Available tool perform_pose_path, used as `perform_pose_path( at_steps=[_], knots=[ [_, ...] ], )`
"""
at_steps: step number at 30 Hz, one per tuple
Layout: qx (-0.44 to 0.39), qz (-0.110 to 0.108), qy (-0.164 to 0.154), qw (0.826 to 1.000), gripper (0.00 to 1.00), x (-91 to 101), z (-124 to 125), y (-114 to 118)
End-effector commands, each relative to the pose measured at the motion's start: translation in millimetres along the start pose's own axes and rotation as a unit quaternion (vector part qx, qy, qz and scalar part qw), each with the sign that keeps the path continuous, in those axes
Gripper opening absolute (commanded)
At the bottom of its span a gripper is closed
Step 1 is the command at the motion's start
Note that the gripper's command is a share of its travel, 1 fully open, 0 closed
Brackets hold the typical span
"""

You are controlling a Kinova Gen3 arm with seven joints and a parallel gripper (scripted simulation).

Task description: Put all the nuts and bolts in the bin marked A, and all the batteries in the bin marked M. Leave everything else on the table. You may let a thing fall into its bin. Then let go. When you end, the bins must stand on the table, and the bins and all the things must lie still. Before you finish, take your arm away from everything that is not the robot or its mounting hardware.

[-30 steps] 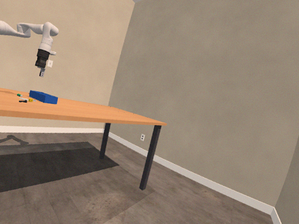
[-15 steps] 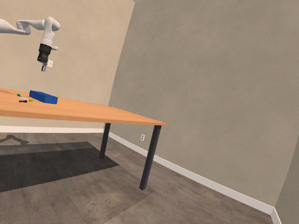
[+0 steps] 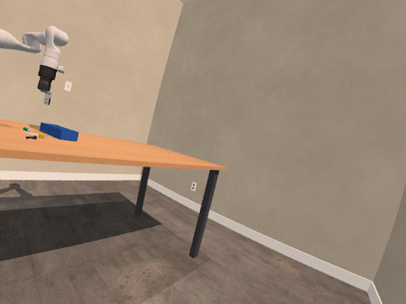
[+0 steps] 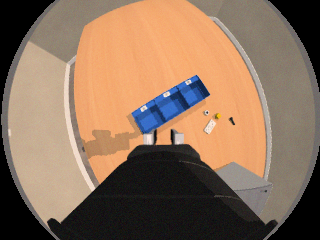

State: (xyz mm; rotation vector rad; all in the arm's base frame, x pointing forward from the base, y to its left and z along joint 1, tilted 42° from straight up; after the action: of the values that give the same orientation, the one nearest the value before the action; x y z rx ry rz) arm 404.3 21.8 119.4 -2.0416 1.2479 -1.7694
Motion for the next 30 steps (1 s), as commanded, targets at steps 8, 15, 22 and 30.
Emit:
perform_pose_path(
  at_steps=[8,15,22,30],
  knots=[
    [-0.196,-0.004,-0.003,0.98,0.6,-54.4,-38.7,36.1],
    [-0.368,-0.002,-0.004,0.93,0.6,-68.0,-48.3,45.2],
    [-0.432,-0.005,-0.004,0.902,0.6,-67.8,-50.2,47.3],
    [-0.432,-0.005,-0.004,0.902,0.6,-67.8,-49.7,47.4]
  ],
)
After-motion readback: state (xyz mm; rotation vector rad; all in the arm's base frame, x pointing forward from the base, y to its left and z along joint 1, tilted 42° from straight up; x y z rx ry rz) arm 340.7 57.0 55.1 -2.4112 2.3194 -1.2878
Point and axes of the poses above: the point where the finger pads meet when closed, its own x axis back along the fingers, its own y axis across the jaws, z = x × y, the point moved 2 cm from there along x, back along the fingers, and after that the axes turned 5 degrees about -x, right-handed, at the moved point
